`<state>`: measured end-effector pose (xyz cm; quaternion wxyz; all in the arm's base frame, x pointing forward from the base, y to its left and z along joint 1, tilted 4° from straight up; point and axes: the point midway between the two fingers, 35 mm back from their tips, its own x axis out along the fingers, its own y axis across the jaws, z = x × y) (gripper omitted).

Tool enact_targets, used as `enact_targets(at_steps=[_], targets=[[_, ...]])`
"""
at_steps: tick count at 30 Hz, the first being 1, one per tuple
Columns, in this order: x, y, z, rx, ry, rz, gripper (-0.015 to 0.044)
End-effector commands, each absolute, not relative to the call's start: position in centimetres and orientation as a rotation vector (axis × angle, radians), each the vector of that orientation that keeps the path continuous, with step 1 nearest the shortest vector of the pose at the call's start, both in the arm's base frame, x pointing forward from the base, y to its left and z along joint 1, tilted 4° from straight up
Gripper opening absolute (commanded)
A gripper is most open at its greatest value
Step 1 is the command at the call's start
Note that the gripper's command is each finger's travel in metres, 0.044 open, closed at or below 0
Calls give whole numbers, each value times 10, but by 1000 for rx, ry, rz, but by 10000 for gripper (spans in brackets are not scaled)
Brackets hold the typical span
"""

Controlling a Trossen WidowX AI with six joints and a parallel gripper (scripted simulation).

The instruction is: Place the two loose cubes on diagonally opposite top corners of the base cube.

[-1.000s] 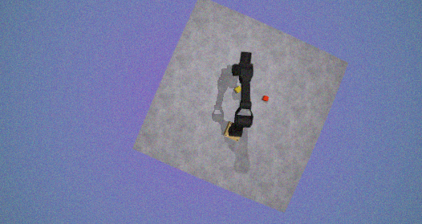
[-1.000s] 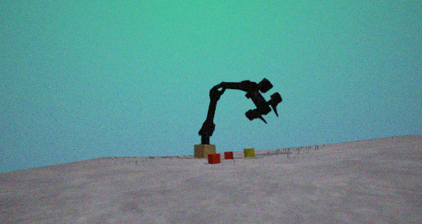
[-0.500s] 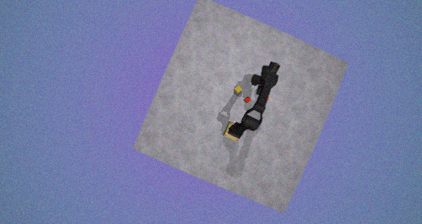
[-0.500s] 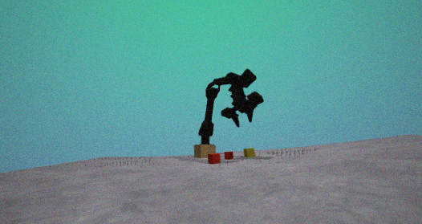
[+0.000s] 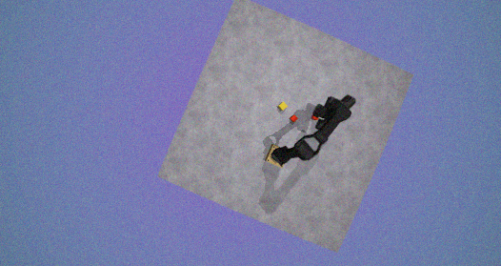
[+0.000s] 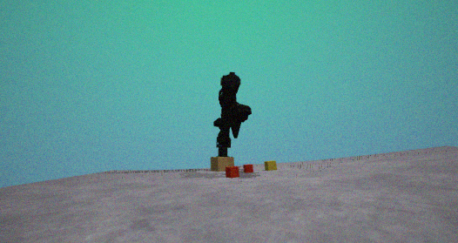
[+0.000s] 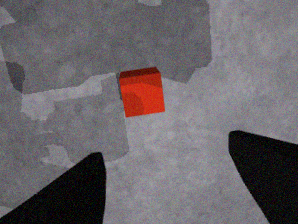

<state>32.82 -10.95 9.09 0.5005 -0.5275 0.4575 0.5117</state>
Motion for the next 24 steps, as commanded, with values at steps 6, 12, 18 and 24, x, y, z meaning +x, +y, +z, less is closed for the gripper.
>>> enact_targets(at_steps=[6,12,18,24], targets=[[327,-110,42,-1253,1098,1255,265],[326,-108,27,-1253,1098,1256,265],[327,-107,12,-1253,1098,1256,265],[327,-107,8,-1253,1098,1255,265]])
